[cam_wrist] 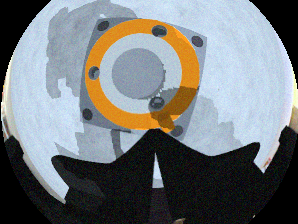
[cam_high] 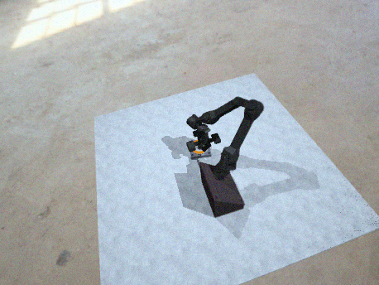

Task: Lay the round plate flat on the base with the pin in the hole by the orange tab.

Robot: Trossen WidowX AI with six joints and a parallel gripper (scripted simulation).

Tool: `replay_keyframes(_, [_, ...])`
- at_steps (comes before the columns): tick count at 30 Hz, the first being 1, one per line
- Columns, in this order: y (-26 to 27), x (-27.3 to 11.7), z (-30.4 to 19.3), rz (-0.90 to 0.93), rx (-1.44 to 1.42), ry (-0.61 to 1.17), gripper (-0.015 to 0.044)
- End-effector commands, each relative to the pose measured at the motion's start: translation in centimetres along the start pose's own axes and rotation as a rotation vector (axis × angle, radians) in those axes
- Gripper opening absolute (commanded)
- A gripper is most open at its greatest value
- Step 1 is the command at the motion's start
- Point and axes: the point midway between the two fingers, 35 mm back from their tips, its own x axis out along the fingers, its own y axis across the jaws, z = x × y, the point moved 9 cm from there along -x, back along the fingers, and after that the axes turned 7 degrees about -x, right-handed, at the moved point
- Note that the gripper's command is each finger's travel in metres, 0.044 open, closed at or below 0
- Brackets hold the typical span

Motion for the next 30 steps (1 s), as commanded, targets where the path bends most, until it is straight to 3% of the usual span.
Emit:
replay_keyframes(1, [-0.6,-0.1,0.2,-0.006,0.001,-0.007,0.0000])
replay_keyframes(30, [-3.6,-0.4,2.1,-0.008,0.002,-0.007,0.0000])
